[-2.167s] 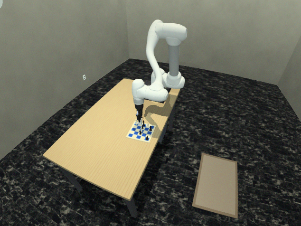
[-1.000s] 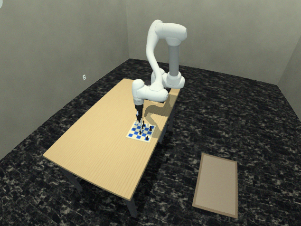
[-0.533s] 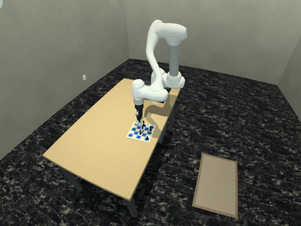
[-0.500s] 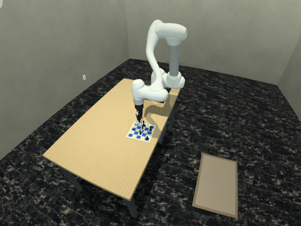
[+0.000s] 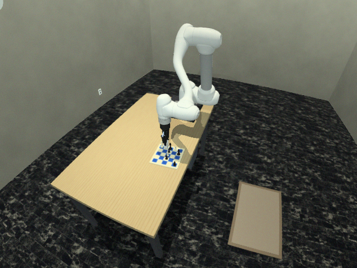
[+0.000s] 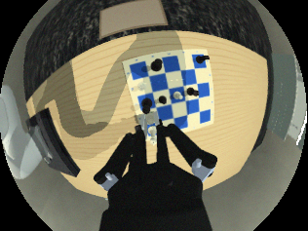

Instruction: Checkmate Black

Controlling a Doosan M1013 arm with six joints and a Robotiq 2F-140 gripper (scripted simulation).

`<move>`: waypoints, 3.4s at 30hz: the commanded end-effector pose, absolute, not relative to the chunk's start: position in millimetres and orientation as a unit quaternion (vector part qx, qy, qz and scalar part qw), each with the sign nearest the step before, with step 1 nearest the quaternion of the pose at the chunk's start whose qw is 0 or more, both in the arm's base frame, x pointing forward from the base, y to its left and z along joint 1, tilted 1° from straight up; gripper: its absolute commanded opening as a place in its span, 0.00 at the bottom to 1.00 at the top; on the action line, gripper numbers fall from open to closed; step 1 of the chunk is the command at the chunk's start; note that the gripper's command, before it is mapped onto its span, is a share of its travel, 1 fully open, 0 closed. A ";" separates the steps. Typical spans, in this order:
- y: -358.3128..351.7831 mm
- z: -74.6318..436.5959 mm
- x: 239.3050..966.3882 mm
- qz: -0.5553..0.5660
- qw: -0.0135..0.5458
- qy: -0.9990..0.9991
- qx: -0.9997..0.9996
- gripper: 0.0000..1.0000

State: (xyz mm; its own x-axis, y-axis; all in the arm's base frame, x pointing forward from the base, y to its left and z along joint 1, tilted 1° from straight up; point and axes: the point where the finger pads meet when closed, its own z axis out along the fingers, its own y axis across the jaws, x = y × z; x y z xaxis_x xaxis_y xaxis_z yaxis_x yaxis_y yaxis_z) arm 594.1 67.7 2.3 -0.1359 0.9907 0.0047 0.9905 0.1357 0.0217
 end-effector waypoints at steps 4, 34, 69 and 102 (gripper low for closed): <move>67.7 2.4 594.1 0.010 0.005 0.754 0.657 0.22; 67.0 86.5 592.3 0.010 0.005 0.754 0.657 0.22; 67.0 97.4 592.1 0.010 0.005 0.754 0.657 1.00; 66.5 153.2 590.9 0.010 0.005 0.754 0.657 1.00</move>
